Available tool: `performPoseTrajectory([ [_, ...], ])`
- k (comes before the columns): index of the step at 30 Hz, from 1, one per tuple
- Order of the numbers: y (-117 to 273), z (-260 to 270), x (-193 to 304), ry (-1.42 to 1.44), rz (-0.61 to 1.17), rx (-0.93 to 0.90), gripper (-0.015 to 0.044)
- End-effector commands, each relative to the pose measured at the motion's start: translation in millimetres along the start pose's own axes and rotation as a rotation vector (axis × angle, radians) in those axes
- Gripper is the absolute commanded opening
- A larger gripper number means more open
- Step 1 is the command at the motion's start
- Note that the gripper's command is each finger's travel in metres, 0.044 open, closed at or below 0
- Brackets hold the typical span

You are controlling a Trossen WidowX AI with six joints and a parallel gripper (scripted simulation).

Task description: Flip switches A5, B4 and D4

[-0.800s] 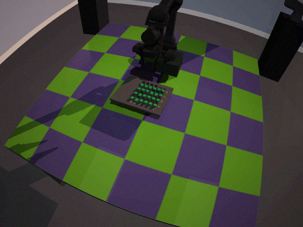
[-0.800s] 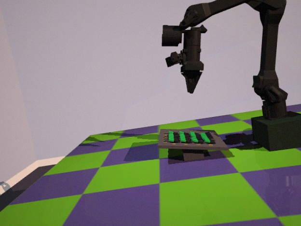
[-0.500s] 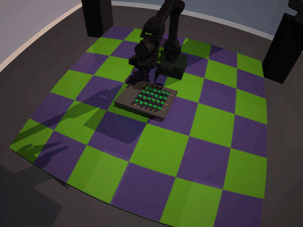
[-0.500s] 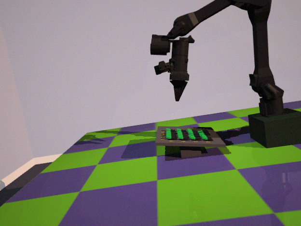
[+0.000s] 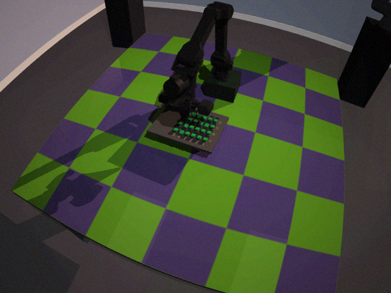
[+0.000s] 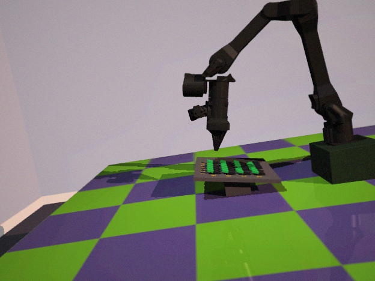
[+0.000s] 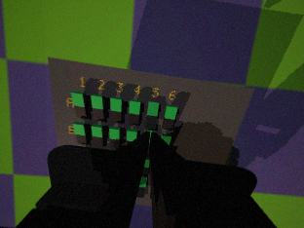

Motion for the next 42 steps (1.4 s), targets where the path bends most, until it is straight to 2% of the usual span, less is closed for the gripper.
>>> performPoseTrajectory([
  [1,-9.2,-0.3,1.4,0.006,-0.002,0.002,0.0000],
  [20,-32.9,-0.2,2.0,0.006,-0.003,0.002,0.0000],
  [42,-33.2,-0.2,2.0,0.006,-0.003,0.002,0.0000],
])
Point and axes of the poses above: the point midway between the two fingers, 35 mm back from their tips, its own y axis back along the fingers, its own z axis across the jaws, x = y × z, the point moved 5 cm from there along y, back along the fingers, and after that the axes turned 10 degrees about y, right-handed, at the moved point
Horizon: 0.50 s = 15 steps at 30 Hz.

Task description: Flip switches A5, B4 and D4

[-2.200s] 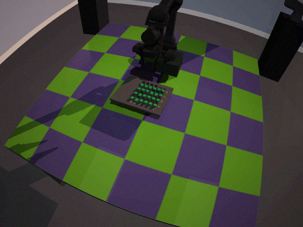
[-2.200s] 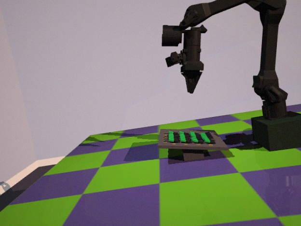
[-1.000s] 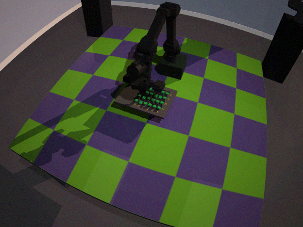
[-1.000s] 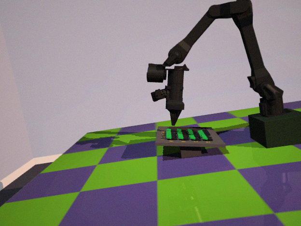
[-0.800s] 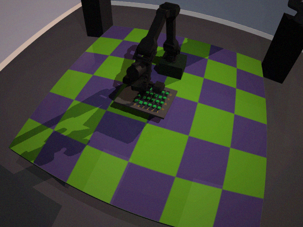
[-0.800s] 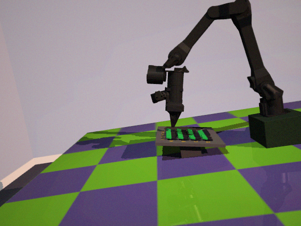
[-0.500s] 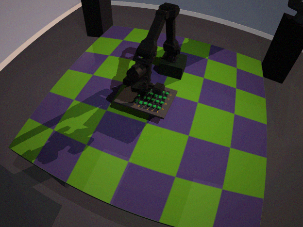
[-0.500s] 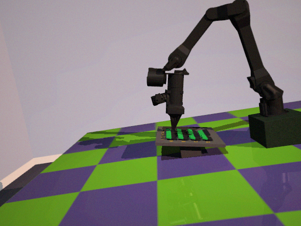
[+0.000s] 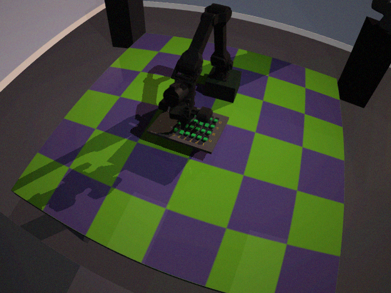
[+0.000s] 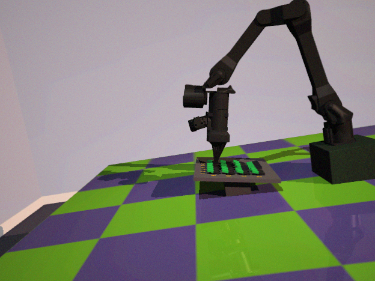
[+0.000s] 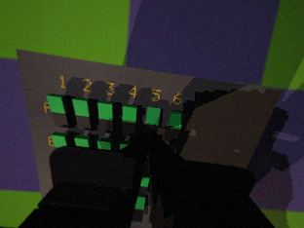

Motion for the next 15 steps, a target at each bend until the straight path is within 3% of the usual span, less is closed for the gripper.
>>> performPoseTrajectory([
  [1,-0.6,-0.2,-0.2,0.005,-0.001,0.002,0.0000],
  [15,-2.5,-0.2,-0.1,0.005,-0.001,0.002,0.0000],
])
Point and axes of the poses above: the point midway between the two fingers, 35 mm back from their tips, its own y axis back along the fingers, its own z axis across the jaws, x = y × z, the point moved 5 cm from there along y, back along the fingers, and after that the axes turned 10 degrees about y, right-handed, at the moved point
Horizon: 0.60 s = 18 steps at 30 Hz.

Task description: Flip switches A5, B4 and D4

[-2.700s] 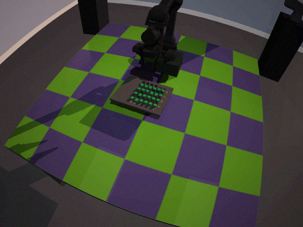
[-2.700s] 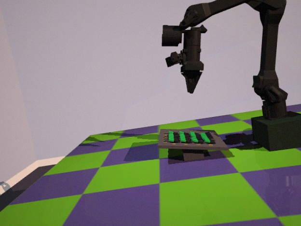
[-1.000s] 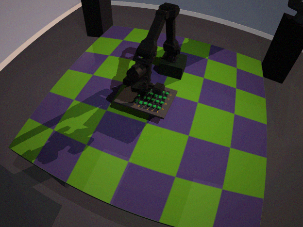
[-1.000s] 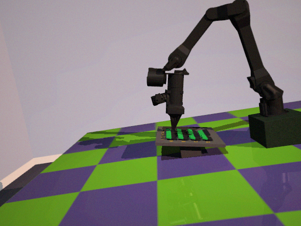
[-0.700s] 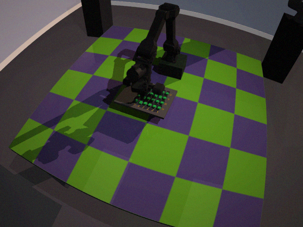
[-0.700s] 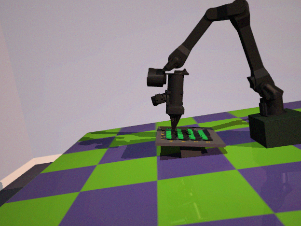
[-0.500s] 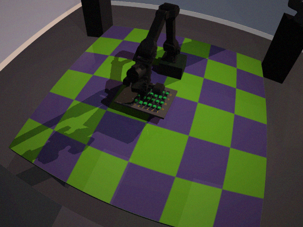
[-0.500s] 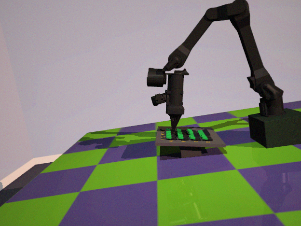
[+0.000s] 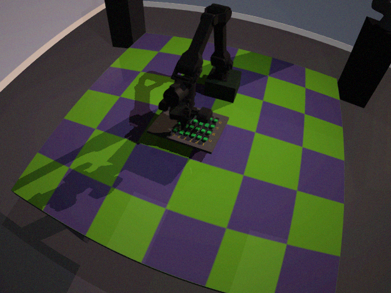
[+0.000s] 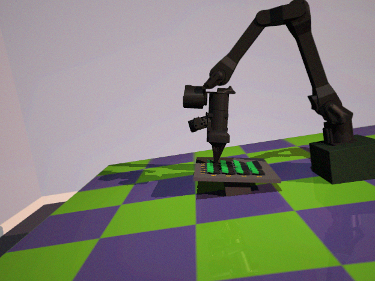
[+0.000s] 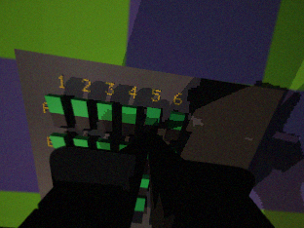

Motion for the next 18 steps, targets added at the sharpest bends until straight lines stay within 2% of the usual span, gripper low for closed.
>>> performPoseTrajectory([
  [1,-1.1,-0.2,-0.1,0.005,-0.001,0.002,0.0000],
  [18,-3.3,-0.2,-0.1,0.005,-0.001,0.002,0.0000],
])
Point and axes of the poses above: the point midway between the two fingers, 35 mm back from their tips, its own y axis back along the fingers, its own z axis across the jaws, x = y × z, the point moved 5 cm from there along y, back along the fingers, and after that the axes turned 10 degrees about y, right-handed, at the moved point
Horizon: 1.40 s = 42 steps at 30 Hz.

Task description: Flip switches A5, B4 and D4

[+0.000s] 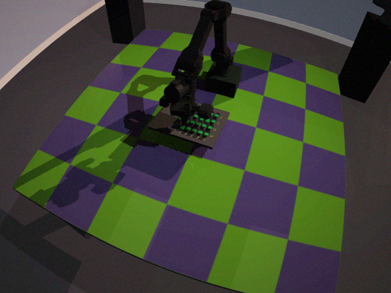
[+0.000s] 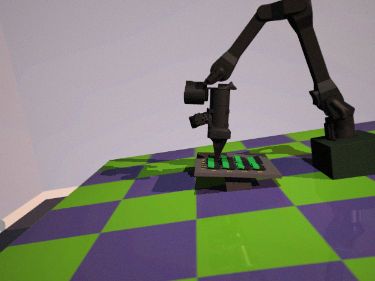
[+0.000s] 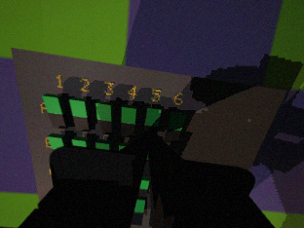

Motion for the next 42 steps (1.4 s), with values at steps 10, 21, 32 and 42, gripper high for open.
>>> performPoseTrajectory([
  [10,-2.3,-0.2,-0.3,0.005,-0.002,0.002,0.0000],
  [21,62.5,-0.8,-4.3,0.005,0.024,-0.002,0.0000],
  [32,62.7,25.6,12.9,0.004,0.025,-0.004,0.0000],
  [42,27.6,25.4,11.7,0.004,0.050,-0.009,0.0000],
])
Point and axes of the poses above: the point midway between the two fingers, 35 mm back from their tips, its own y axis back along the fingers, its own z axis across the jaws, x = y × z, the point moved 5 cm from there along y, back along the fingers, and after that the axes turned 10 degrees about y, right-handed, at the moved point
